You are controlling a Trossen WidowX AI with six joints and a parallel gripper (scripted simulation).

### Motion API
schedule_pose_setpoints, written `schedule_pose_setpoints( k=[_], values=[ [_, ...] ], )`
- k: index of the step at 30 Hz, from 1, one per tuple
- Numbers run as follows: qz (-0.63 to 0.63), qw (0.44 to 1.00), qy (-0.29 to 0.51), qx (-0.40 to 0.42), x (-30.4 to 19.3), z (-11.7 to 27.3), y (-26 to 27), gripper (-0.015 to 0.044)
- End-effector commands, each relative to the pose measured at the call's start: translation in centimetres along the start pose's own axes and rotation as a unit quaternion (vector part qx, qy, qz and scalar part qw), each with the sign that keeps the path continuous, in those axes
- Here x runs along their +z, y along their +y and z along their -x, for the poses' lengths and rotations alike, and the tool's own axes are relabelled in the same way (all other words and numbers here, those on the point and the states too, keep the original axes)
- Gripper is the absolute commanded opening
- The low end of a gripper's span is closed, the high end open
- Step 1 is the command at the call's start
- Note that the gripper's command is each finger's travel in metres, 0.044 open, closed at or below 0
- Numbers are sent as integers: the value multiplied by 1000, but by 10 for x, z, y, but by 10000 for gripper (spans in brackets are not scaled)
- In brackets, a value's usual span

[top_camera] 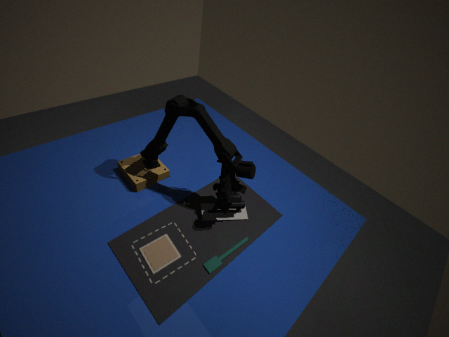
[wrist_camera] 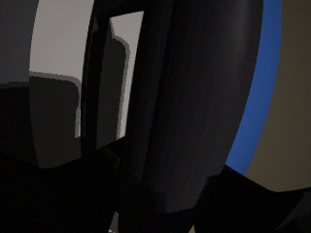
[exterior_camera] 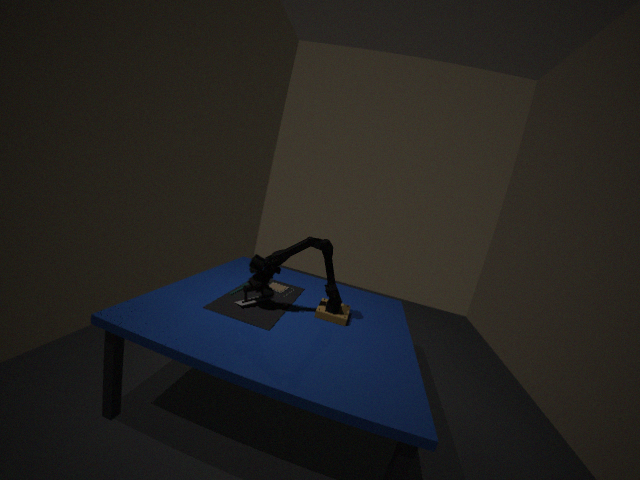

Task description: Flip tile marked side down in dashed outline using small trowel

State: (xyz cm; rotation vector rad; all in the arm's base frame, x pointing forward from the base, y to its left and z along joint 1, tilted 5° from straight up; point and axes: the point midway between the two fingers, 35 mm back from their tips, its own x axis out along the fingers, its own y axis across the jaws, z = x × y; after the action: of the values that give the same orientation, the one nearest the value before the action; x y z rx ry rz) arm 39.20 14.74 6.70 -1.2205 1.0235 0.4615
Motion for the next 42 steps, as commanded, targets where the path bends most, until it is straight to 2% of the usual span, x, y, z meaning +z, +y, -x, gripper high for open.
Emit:
schedule_pose_setpoints(
  k=[1,27,42],
  values=[
    [5,1000,0,-10,10,13,19,0],
    [-38,991,-30,-126,39,88,89,0],
    [-40,990,-32,-129,42,80,97,0]
  ],
)
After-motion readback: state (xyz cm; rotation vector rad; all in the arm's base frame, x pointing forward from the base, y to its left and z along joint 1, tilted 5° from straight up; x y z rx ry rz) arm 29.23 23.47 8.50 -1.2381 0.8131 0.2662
